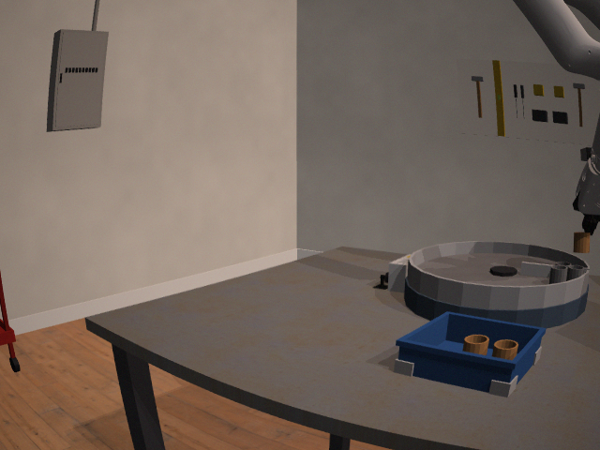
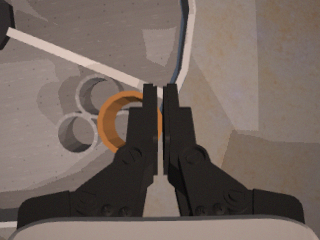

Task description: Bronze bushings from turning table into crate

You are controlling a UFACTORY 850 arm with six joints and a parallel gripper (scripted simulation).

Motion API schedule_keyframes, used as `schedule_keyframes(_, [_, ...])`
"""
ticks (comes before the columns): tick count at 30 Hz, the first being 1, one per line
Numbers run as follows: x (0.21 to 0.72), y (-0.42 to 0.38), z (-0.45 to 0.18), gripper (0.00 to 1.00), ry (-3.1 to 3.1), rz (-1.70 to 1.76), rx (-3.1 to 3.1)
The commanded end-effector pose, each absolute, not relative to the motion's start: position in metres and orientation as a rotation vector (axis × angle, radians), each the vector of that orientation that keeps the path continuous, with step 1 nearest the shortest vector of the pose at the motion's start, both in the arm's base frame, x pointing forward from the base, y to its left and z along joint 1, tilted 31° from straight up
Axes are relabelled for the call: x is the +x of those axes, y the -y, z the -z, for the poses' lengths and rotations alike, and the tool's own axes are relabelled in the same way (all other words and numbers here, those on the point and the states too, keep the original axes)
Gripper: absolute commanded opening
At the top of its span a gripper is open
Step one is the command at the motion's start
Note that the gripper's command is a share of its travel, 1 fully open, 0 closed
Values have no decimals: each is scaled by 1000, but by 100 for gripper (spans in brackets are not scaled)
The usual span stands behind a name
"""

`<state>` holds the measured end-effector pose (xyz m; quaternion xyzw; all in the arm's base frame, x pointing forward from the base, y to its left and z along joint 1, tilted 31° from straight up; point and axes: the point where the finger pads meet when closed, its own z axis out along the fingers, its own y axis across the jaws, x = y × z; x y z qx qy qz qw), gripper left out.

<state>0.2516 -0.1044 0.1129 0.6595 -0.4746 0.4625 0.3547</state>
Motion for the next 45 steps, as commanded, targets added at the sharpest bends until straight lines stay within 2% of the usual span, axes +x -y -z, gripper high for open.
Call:
schedule_keyframes(1, [252,104,-113,0,1227,-1196,1705])
schedule_keyframes(21, [273,77,-100,0,1227,-1196,1705])
schedule_keyframes(45, [410,-97,-18,0,1227,-1197,1705])
